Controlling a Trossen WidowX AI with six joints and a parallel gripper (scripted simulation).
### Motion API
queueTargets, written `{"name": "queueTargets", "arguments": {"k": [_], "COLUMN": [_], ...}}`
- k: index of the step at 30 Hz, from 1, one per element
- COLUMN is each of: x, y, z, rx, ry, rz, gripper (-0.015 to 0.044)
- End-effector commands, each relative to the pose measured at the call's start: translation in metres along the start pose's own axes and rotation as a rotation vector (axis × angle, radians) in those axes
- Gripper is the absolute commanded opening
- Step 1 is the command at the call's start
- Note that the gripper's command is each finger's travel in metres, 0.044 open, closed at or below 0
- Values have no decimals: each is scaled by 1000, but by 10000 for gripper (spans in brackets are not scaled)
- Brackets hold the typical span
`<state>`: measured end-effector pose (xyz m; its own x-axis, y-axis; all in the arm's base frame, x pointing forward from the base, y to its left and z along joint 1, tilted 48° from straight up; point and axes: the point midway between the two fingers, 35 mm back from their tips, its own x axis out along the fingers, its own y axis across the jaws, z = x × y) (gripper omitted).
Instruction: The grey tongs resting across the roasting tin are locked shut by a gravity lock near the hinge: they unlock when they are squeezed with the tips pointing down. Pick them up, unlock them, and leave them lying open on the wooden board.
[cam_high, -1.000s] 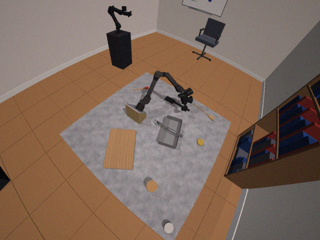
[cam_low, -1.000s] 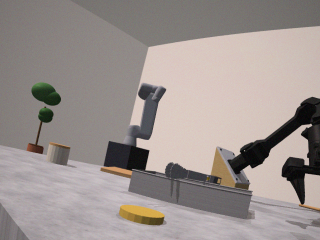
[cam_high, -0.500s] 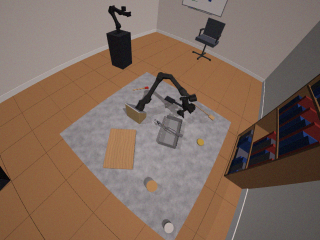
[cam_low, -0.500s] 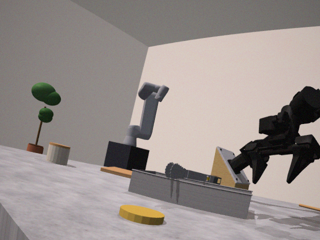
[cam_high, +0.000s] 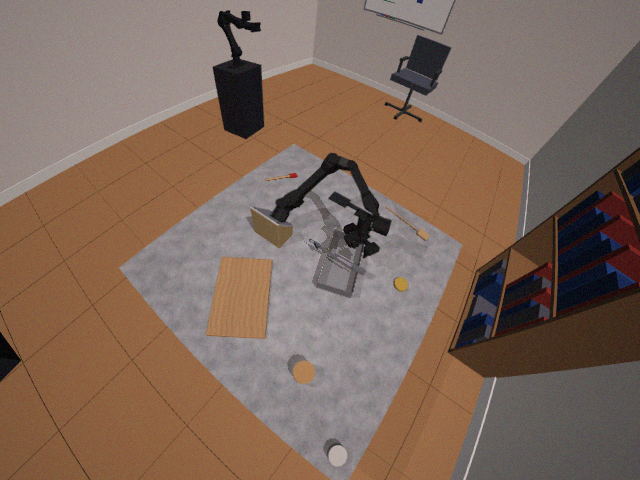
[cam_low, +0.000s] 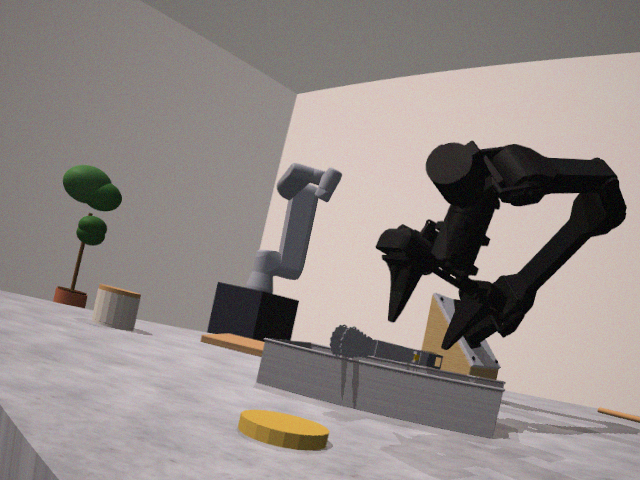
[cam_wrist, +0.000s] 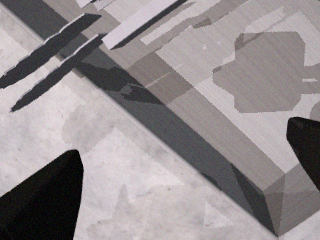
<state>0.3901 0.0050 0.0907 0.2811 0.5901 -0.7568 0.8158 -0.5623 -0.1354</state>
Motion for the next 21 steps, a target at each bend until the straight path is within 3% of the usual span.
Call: {"name": "queueTargets", "arguments": {"k": [1,6,21], "x": [4,6,5], "y": [7,2,-6], "z": [52,65,74], "rx": [613,1055,1073], "ry": [-19,-65,-68], "rz": [-130,-232,-236], "gripper": [440,440,440]}}
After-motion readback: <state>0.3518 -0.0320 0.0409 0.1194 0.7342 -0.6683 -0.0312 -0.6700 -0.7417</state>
